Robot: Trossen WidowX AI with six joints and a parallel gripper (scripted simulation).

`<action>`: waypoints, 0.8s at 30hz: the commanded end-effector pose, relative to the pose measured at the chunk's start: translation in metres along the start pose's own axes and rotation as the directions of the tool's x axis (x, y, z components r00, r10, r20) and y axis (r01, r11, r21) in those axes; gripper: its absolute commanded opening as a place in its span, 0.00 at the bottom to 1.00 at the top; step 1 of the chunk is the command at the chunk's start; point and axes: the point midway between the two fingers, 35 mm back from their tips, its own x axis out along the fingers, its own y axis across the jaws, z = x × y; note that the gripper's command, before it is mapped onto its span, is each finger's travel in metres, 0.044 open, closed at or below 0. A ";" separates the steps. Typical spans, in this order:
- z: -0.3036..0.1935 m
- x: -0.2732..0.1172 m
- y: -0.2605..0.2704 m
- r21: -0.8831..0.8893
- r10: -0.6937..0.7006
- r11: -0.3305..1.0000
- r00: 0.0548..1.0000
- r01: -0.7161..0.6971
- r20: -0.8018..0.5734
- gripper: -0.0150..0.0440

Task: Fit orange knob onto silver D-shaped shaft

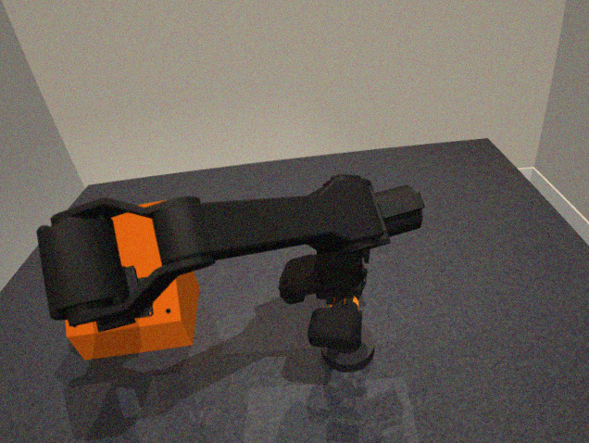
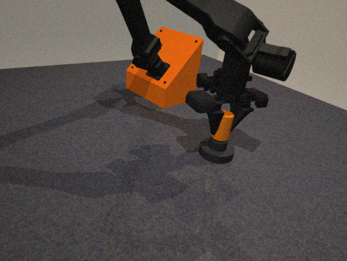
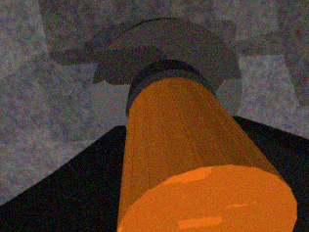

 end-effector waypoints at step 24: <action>0.002 0.000 -0.003 -0.014 -0.011 1.000 1.000 0.011 0.008 0.25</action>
